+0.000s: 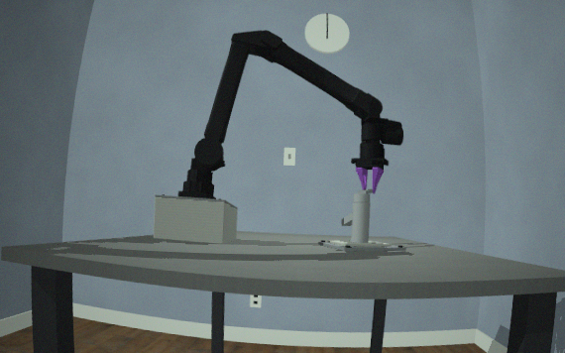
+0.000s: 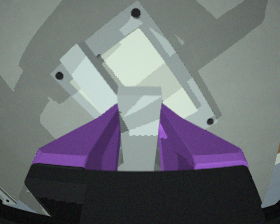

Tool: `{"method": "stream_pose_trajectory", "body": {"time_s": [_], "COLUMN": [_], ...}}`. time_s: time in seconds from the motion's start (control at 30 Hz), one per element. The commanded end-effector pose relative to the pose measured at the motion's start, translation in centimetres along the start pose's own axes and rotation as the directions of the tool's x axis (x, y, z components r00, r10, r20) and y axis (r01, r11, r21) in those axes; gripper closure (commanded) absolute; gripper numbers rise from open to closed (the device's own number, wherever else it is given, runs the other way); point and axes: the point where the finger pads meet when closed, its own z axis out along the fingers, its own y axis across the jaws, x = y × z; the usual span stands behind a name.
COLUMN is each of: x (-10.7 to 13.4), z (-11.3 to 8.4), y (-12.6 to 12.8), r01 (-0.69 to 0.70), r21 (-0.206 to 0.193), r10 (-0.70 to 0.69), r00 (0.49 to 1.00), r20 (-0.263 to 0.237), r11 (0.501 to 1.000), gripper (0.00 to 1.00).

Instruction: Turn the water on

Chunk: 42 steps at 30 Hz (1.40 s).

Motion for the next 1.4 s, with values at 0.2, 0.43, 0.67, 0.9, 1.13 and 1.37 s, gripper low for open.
{"method": "stream_pose_trajectory", "body": {"time_s": [0.2, 0.43, 0.67, 0.9, 1.13, 1.37], "x": [0.17, 0.17, 0.17, 0.18, 0.18, 0.65], "z": [-5.02, -5.04, -5.06, -5.06, -5.07, -5.7], "y": [-1.9, -1.92, -1.93, -1.93, -1.93, -1.89], "r01": [-0.008, -0.008, -0.009, -0.009, -0.009, -0.008], "r21": [0.063, 0.063, 0.063, 0.063, 0.064, 0.064], "r10": [0.006, 0.007, 0.007, 0.007, 0.007, 0.006], "r00": [1.0, 1.0, 1.0, 1.0, 1.0, 1.0], "r20": [0.026, 0.027, 0.027, 0.027, 0.027, 0.026], "r11": [0.998, 0.998, 0.998, 0.998, 0.998, 0.998], "gripper": [1.0, 1.0, 1.0, 1.0, 1.0, 1.0]}}
